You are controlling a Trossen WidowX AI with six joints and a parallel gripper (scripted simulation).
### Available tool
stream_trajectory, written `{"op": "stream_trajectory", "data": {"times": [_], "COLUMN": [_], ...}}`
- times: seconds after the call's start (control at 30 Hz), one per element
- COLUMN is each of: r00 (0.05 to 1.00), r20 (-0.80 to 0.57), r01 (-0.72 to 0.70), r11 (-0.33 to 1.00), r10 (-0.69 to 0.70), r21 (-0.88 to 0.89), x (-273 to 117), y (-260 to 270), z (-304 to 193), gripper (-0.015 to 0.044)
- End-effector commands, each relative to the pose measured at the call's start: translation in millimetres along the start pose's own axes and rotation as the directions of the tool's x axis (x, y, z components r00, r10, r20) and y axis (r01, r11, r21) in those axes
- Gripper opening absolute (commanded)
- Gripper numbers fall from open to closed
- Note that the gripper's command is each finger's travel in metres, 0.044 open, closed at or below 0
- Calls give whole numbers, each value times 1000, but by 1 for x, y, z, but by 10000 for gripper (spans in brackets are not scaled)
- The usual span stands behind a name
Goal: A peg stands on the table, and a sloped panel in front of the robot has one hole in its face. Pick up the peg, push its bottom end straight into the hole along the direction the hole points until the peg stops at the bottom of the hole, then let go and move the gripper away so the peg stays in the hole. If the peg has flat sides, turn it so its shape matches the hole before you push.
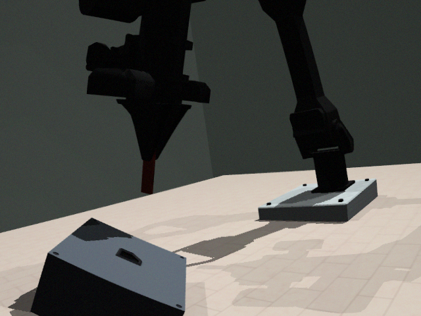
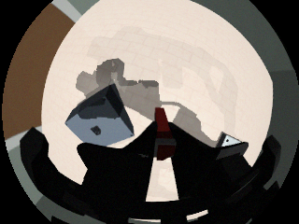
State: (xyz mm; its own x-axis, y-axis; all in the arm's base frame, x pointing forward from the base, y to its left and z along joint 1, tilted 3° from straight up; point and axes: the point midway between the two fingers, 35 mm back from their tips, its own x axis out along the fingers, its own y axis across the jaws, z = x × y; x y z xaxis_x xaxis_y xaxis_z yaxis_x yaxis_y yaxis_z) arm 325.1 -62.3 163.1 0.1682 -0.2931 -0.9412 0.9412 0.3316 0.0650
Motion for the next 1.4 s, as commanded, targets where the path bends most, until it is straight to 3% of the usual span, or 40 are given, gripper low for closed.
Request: {"op": "stream_trajectory", "data": {"times": [0.0,1.37], "r00": [1000,988], "r20": [16,118], "r01": [-9,-69], "r11": [1000,973], "r10": [10,97], "r21": [-24,-222], "x": [-3,-24], "y": [6,48], "z": [-2,-40], "gripper": [0,0]}}
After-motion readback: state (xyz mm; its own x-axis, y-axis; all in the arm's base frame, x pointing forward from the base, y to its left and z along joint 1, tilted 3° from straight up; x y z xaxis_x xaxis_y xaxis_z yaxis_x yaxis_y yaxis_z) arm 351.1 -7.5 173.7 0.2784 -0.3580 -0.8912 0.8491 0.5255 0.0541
